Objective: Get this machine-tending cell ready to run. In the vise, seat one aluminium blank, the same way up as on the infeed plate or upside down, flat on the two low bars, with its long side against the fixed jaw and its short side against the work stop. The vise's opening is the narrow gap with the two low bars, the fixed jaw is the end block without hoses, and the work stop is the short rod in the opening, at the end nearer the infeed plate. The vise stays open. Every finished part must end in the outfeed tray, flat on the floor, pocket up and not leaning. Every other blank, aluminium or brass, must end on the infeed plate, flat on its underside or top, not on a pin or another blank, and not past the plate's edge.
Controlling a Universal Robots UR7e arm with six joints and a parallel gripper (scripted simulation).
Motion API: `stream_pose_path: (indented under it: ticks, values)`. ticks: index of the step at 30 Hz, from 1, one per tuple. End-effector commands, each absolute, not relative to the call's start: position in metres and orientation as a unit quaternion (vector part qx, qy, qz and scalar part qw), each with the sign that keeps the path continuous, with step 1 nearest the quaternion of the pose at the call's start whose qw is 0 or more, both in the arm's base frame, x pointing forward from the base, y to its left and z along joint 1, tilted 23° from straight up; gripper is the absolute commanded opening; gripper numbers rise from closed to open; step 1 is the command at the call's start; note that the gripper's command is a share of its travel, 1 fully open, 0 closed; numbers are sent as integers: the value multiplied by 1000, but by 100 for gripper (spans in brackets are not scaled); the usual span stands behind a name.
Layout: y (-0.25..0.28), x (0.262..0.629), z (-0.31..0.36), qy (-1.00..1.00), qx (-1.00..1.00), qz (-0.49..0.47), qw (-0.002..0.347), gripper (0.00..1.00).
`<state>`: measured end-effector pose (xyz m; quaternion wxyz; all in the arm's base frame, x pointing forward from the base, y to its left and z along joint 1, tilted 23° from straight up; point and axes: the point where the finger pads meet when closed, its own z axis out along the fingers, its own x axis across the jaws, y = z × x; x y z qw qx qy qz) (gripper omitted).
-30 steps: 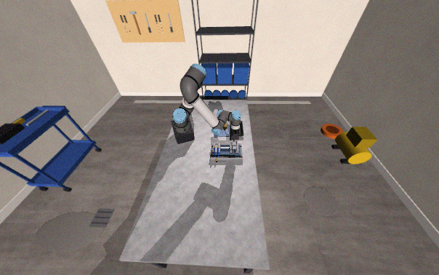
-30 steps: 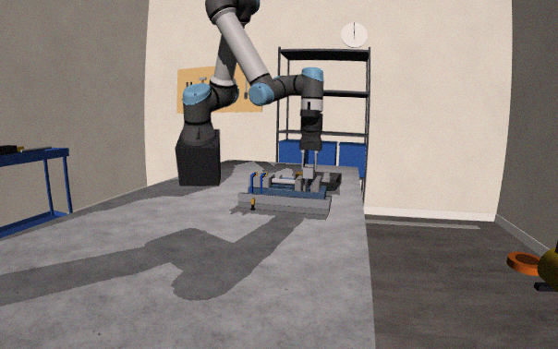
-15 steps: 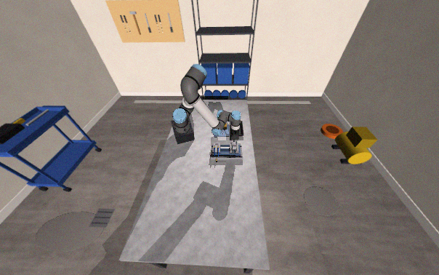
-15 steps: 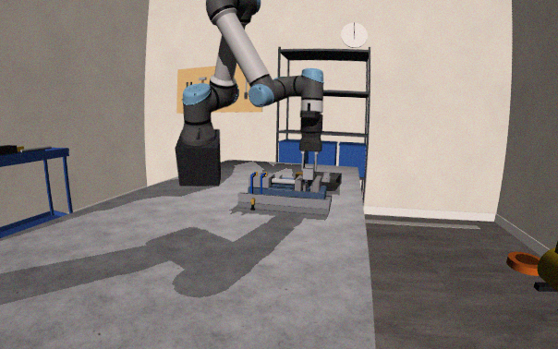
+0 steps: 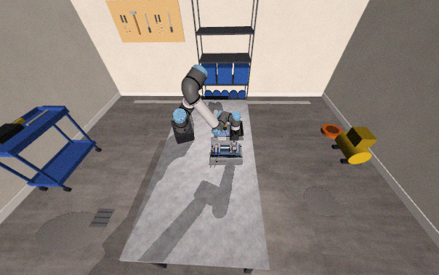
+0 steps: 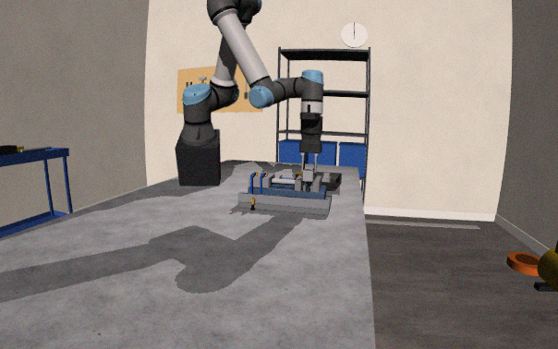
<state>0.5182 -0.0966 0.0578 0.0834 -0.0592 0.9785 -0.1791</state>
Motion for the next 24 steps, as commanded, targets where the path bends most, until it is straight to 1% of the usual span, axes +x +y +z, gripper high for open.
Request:
stream_pose_path:
  ticks: [1,24]
  values:
    - [-97,519,57,978,-59,-179,84,0]
    - [-99,520,51,978,-59,-179,84,0]
